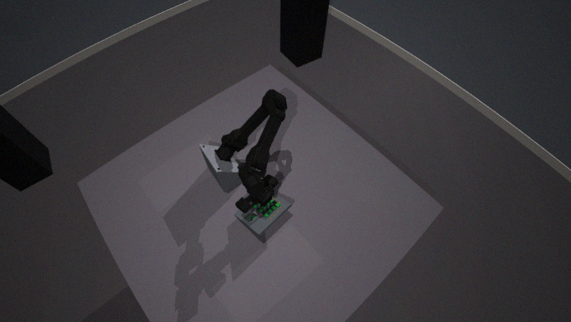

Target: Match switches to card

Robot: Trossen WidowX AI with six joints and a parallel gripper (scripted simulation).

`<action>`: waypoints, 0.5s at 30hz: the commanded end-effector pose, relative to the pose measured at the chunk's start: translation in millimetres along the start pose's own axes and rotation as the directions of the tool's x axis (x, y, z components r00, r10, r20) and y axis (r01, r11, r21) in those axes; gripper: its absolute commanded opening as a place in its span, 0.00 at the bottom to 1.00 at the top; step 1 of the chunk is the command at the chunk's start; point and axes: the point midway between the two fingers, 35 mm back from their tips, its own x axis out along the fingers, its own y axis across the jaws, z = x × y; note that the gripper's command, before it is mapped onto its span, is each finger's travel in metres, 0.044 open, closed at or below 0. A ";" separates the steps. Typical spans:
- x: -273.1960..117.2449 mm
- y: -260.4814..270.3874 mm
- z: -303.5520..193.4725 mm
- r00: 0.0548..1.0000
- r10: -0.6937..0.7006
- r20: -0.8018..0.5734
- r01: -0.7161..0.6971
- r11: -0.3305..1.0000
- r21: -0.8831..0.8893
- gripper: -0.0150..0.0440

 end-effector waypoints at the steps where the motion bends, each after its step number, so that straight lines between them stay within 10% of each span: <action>1: 0.8 -0.9 -0.8 1.000 -0.005 -0.003 0.005 1.000 0.005 0.25; 15: 2.6 -0.9 -0.7 1.000 -0.005 -0.003 0.005 1.000 0.005 0.25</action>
